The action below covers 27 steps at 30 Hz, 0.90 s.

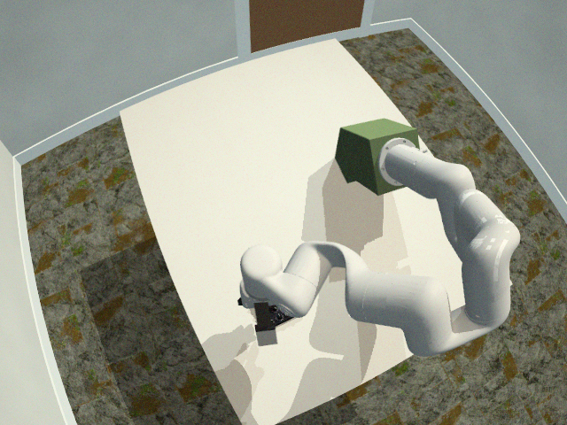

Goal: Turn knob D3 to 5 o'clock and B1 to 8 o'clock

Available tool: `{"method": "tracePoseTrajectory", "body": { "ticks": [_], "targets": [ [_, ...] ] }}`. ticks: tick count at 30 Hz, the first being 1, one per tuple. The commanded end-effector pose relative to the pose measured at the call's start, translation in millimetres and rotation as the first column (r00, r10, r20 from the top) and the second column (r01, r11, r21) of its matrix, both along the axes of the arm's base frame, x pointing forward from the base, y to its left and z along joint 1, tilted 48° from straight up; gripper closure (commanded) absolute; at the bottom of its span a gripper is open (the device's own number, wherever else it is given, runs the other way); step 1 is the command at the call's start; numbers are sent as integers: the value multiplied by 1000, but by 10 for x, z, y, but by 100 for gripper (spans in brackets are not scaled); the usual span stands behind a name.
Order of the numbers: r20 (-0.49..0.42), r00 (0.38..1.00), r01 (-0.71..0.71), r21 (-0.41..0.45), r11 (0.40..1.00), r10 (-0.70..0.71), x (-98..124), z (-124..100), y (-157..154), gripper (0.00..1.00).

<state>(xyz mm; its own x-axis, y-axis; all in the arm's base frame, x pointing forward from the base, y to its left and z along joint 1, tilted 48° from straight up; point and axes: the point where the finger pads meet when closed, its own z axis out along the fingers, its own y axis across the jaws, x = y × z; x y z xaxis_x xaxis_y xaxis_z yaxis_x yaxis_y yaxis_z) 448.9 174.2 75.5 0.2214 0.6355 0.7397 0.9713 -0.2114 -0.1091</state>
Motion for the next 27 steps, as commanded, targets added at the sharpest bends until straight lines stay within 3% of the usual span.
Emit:
{"method": "tracePoseTrajectory", "body": {
  "ticks": [1, 27],
  "targets": [
    [2, 1000, 2, 0, 1000, -2, 10, 9, -6, 81],
    [2, 1000, 1, 0, 1000, -1, 16, -31, 39, 81]
  ]
}}
